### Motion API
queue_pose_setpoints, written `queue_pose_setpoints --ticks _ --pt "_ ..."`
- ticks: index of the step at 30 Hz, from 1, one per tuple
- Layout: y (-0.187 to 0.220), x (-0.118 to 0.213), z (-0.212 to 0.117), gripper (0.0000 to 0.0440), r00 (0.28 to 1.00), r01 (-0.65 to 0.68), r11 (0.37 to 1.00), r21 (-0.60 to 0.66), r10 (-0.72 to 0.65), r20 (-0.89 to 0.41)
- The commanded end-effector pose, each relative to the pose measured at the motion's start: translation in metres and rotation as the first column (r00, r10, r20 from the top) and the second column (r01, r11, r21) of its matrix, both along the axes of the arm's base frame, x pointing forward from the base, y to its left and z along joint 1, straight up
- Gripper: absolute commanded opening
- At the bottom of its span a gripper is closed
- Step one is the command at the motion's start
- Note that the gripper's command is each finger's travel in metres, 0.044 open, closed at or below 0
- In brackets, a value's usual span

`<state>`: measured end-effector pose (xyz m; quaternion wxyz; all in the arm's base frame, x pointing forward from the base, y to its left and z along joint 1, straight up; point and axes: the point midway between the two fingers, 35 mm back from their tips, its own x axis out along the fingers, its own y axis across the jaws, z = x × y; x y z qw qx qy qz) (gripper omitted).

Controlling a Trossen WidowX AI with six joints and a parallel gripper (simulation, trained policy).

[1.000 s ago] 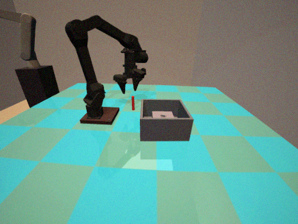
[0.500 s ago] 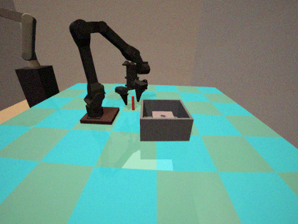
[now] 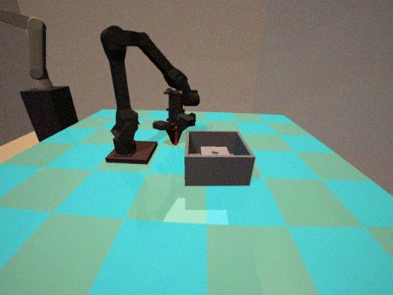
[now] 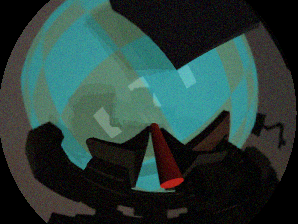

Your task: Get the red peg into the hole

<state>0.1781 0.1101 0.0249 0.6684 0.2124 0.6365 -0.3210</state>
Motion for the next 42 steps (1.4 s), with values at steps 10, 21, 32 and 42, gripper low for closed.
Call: queue_pose_setpoints --ticks 10,21,32,42 --pt "-0.019 0.021 0.038 0.0 0.997 -0.011 0.997 -0.08 0.017 0.08" --pt "-0.042 0.049 0.099 0.0 0.977 0.067 0.992 -0.106 -0.043 0.209" --pt "-0.084 0.076 0.122 0.0 0.942 0.207 0.971 -0.123 -0.163 0.294" --pt "-0.124 0.102 0.119 0.0 0.919 0.277 0.951 -0.135 -0.221 0.326"
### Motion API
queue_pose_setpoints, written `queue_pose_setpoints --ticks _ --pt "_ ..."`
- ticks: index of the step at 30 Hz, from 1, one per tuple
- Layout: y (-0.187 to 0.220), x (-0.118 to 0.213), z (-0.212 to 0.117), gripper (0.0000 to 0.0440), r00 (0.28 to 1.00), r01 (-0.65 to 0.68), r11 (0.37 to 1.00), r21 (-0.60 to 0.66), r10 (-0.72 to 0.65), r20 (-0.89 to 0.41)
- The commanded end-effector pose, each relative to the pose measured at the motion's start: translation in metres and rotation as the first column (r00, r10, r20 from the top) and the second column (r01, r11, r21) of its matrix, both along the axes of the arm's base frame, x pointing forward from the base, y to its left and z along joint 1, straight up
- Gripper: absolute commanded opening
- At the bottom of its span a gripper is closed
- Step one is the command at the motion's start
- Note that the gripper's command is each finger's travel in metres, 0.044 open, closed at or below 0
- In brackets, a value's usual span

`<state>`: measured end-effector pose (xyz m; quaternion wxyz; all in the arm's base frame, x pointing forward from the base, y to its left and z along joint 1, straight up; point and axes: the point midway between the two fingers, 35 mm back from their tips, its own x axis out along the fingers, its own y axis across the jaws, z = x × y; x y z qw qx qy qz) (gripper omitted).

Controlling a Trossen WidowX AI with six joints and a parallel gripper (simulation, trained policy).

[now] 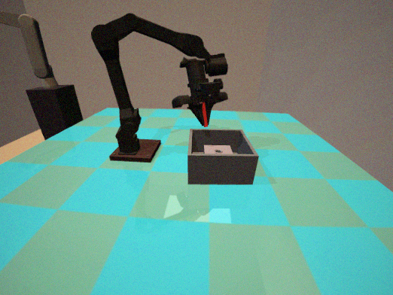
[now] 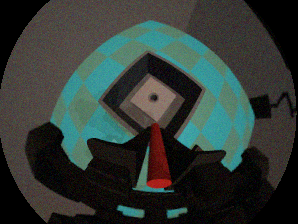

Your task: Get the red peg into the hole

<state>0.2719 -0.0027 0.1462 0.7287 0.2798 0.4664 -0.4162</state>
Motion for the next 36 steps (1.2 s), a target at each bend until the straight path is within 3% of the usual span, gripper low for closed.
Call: queue_pose_setpoints --ticks 1,11,27,30,35,36 --pt "-0.015 0.011 -0.004 0.0 1.0 0.013 1.0 -0.013 -0.013 0.005" --pt "-0.045 0.031 -0.022 0.0001 1.0 -0.01 1.0 -0.001 0.01 -0.01" --pt "-0.062 0.042 -0.058 0.0004 0.984 -0.158 0.985 0.065 0.163 -0.075" --pt "-0.063 0.042 -0.064 0.005 0.978 -0.18 0.98 0.081 0.187 -0.09" --pt "-0.066 0.043 -0.069 0.0169 0.975 -0.187 0.977 0.106 0.198 -0.104" --pt "-0.067 0.043 -0.069 0.0172 0.971 -0.199 0.974 0.108 0.211 -0.11"
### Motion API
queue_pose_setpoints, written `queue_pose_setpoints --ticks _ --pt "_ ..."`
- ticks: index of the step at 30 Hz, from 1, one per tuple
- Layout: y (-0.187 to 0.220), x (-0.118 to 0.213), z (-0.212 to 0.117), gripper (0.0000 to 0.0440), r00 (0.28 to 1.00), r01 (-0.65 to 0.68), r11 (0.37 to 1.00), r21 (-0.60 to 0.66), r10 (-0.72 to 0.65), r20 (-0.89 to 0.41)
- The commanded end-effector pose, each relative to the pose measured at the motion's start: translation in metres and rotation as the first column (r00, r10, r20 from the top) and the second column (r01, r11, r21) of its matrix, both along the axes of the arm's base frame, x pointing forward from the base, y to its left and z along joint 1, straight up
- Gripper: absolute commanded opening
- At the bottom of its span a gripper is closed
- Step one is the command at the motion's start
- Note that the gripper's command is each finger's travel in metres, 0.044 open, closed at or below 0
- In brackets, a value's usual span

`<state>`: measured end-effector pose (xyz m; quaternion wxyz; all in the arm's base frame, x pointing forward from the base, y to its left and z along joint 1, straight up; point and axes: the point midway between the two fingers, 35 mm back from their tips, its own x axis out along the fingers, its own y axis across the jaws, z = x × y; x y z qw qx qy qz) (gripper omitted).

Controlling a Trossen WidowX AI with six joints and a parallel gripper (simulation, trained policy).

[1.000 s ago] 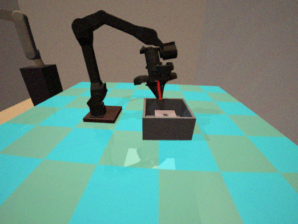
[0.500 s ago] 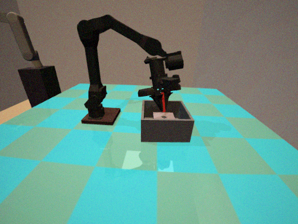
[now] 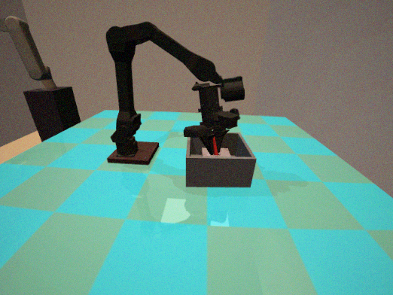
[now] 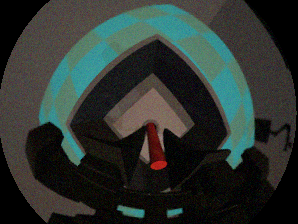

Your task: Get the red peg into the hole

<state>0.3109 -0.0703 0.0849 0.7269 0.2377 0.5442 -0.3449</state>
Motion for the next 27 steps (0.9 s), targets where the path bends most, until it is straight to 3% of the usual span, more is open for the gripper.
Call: queue_pose_setpoints --ticks 1,7,16,27 --pt "0.0 0.005 -0.007 0.0175 0.999 -0.031 0.999 0.027 0.031 -0.015" --pt "-0.004 0.021 0.008 0.0201 0.998 -0.064 0.998 0.029 0.063 0.008" --pt "-0.003 0.045 0.022 0.0434 0.997 -0.079 0.994 0.073 0.078 0.017" --pt "0.011 0.078 0.051 0.044 0.991 -0.132 0.98 0.148 0.125 0.055"
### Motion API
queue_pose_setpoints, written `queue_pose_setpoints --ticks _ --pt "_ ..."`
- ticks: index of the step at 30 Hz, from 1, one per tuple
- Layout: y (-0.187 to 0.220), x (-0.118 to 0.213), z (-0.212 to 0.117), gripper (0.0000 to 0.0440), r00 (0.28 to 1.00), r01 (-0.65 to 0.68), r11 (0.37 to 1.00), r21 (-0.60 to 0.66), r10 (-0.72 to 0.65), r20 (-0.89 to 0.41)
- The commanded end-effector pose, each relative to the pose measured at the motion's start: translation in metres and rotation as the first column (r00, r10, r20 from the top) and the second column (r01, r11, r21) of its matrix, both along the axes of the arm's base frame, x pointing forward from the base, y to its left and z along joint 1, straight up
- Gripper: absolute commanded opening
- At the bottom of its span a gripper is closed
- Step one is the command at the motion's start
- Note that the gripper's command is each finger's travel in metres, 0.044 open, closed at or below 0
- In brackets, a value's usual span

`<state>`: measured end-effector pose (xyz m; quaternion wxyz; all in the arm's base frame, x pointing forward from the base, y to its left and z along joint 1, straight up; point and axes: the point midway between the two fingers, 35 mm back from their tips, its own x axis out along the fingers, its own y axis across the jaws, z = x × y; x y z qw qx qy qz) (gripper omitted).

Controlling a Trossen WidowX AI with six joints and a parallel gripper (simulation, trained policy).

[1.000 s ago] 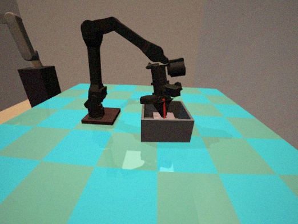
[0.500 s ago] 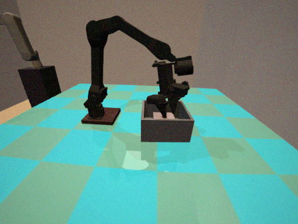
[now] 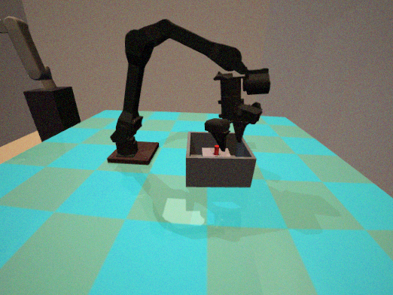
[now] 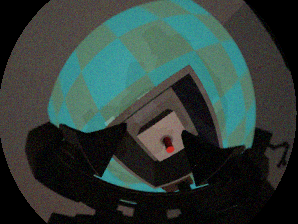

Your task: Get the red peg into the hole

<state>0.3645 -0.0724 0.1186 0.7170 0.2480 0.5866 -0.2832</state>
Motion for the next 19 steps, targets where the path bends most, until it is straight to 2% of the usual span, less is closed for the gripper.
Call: queue_pose_setpoints --ticks 1,7,15,19 --pt "0.015 0.028 0.02 0.044 0.996 -0.038 0.998 0.046 0.034 0.088" --pt "0.027 0.046 0.039 0.044 0.99 -0.068 0.995 0.077 0.057 0.132" --pt "0.029 0.053 0.047 0.044 0.987 -0.075 0.995 0.071 0.063 0.151" --pt "0.021 0.059 0.046 0.044 0.992 -0.018 0.998 0.065 0.01 0.129"
